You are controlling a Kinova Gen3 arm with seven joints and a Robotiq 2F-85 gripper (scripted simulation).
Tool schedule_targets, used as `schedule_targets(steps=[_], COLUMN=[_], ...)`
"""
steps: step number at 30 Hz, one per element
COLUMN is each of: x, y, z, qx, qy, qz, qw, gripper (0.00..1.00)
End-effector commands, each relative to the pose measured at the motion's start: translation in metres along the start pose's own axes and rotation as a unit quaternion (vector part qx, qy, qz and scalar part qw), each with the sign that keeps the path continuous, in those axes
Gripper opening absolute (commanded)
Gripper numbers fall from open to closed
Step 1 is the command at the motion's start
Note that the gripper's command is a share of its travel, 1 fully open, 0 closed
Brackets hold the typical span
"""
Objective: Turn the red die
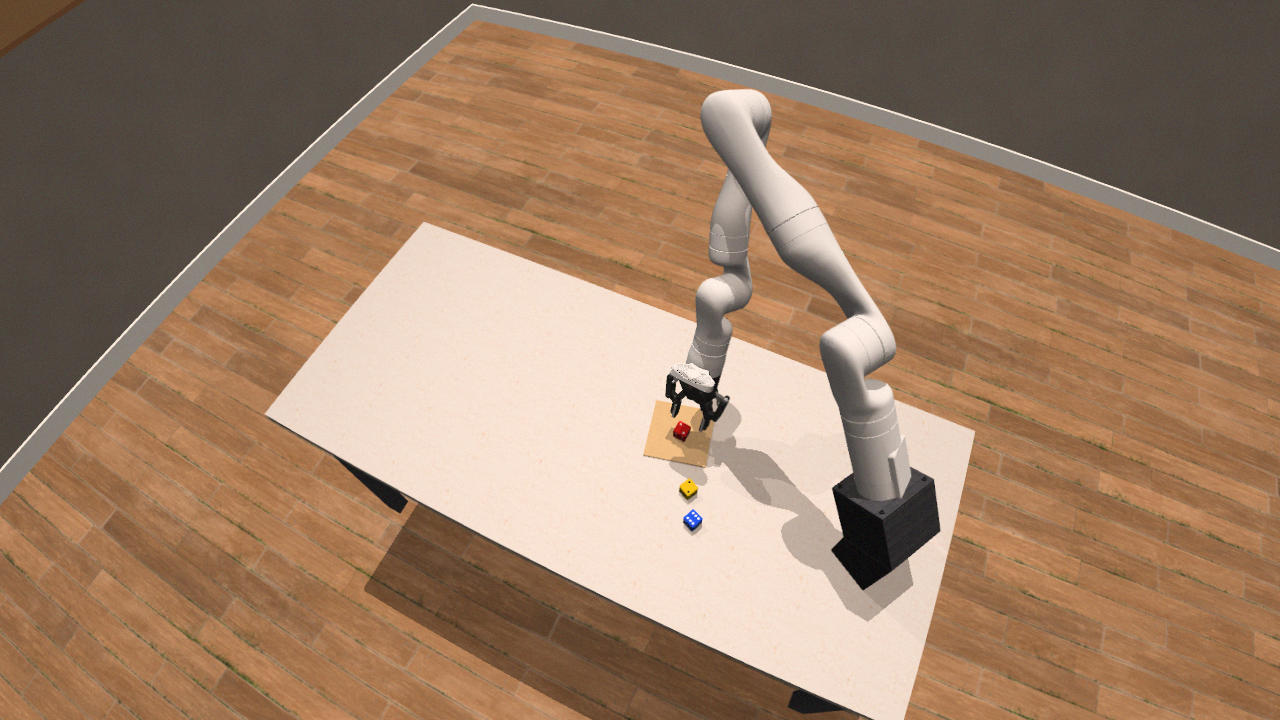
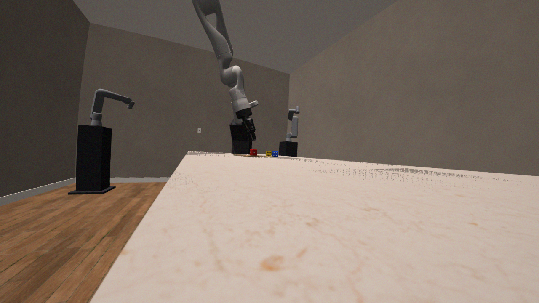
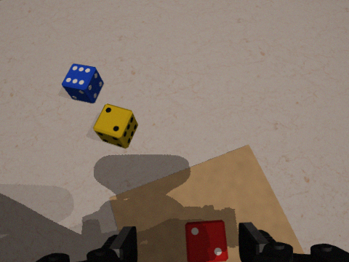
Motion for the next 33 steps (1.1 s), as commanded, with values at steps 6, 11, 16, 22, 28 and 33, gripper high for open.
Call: schedule_targets(steps=[6, 11, 16, 22, 28, 33], x=[0.0025, 0.0049, 0.0065, 0.009, 0.0101, 0.0103], y=[-0.009, -0.0088, -0.0087, -0.0085, -0.0084, -0.0084], z=[0.0022, 0.0045, 0.006, 0.0082, 0.0093, 0.0094], qx=[0.012, 0.012, 0.012, 0.012, 0.011, 0.011], qy=[0.011, 0.02, 0.025, 0.032, 0.035, 0.035], qz=[-0.027, -0.042, -0.049, -0.058, -0.062, -0.063], qw=[1.0, 0.999, 0.998, 0.998, 0.997, 0.997], gripper=[0.67, 0.67, 0.67, 0.67, 0.67, 0.67])
Point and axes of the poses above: the point where the finger pads meet when closed, its own x axis back along the fingers, its own z axis across the jaws, y = z × x, the point moved 1 cm from there along x, back along the fingers, and after that the axes turned 13 degrees about -x, right-handed, at the moved point
